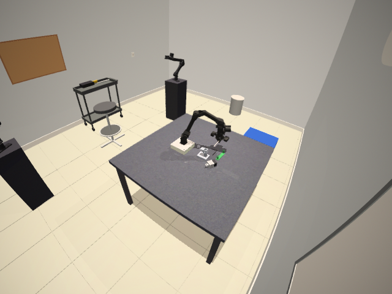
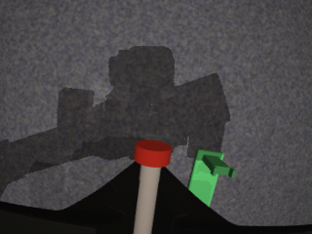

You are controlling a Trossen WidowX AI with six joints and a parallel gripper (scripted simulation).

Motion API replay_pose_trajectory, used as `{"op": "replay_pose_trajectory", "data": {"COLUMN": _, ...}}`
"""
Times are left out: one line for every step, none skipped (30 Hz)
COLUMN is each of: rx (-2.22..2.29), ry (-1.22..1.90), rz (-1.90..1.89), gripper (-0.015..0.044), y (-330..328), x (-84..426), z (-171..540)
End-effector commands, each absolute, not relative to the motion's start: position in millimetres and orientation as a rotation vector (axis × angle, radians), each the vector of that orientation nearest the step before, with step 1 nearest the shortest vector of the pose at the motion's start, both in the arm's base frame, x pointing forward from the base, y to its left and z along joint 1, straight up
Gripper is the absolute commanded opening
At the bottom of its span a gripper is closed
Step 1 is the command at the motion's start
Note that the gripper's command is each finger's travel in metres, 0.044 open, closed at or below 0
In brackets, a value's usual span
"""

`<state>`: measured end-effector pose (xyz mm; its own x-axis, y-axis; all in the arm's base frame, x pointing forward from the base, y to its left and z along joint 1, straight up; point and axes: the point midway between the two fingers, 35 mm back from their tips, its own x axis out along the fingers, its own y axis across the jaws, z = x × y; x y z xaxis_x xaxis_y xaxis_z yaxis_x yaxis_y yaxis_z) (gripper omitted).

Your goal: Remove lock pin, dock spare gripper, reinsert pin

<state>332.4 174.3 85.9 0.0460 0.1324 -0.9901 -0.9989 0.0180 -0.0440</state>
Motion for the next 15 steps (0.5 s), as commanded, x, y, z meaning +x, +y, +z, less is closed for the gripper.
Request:
{"op": "replay_pose_trajectory", "data": {"rx": -1.111, "ry": 1.101, "rz": 1.218, "gripper": 0.0, "y": 176.9, "x": 344.1, "z": 84.2}}
{"op": "replay_pose_trajectory", "data": {"rx": -1.109, "ry": 1.102, "rz": 1.216, "gripper": 0.0, "y": 177.7, "x": 347.2, "z": 84.5}}
{"op": "replay_pose_trajectory", "data": {"rx": -1.108, "ry": 1.103, "rz": 1.215, "gripper": 0.0, "y": 178.5, "x": 350.2, "z": 84.7}}
{"op": "replay_pose_trajectory", "data": {"rx": -1.106, "ry": 1.103, "rz": 1.213, "gripper": 0.0, "y": 179.3, "x": 353.3, "z": 84.9}}
{"op": "replay_pose_trajectory", "data": {"rx": -1.105, "ry": 1.104, "rz": 1.211, "gripper": 0.0, "y": 180.1, "x": 356.3, "z": 85.1}}
{"op": "replay_pose_trajectory", "data": {"rx": -1.103, "ry": 1.105, "rz": 1.209, "gripper": 0.0, "y": 180.9, "x": 359.3, "z": 85.3}}
{"op": "replay_pose_trajectory", "data": {"rx": -1.102, "ry": 1.105, "rz": 1.207, "gripper": 0.0, "y": 181.6, "x": 362.3, "z": 85.4}}
{"op": "replay_pose_trajectory", "data": {"rx": -1.101, "ry": 1.106, "rz": 1.206, "gripper": 0.0, "y": 182.4, "x": 365.3, "z": 85.5}}
{"op": "replay_pose_trajectory", "data": {"rx": -1.099, "ry": 1.107, "rz": 1.204, "gripper": 0.0, "y": 183.1, "x": 368.2, "z": 85.6}}
{"op": "replay_pose_trajectory", "data": {"rx": -1.098, "ry": 1.107, "rz": 1.202, "gripper": 0.0, "y": 183.8, "x": 371.2, "z": 85.6}}
{"op": "replay_pose_trajectory", "data": {"rx": -1.096, "ry": 1.108, "rz": 1.2, "gripper": 0.0, "y": 184.5, "x": 374.1, "z": 85.6}}
{"op": "replay_pose_trajectory", "data": {"rx": -1.095, "ry": 1.109, "rz": 1.198, "gripper": 0.0, "y": 185.1, "x": 377.0, "z": 85.6}}
{"op": "replay_pose_trajectory", "data": {"rx": -1.093, "ry": 1.109, "rz": 1.197, "gripper": 0.0, "y": 185.8, "x": 379.9, "z": 85.5}}
{"op": "replay_pose_trajectory", "data": {"rx": -1.092, "ry": 1.11, "rz": 1.195, "gripper": 0.0, "y": 186.4, "x": 382.7, "z": 85.4}}
{"op": "replay_pose_trajectory", "data": {"rx": -1.091, "ry": 1.111, "rz": 1.193, "gripper": 0.0, "y": 187.0, "x": 385.6, "z": 85.3}}
